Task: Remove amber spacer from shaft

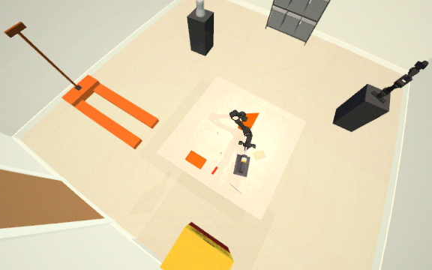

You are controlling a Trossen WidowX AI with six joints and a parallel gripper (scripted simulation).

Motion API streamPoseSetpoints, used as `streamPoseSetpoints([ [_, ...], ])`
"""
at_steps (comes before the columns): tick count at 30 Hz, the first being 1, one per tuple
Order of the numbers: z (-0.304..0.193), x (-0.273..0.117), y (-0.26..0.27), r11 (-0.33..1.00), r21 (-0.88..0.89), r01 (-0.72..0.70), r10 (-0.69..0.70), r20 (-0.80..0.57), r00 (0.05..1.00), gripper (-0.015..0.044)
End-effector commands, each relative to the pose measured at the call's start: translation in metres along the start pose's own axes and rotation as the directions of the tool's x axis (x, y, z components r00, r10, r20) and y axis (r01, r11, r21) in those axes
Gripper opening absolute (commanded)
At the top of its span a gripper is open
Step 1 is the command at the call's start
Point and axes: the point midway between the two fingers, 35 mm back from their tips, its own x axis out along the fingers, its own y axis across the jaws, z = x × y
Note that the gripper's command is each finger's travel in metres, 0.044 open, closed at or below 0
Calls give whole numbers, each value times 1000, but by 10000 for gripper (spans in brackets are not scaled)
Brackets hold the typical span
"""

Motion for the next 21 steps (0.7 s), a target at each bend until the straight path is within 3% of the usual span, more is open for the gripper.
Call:
streamPoseSetpoints([
  [1,-2,-1,0,1000,1,2,-2,-2,1000,0],
  [21,-3,-2,0,1000,1,2,-2,-3,1000,0],
])
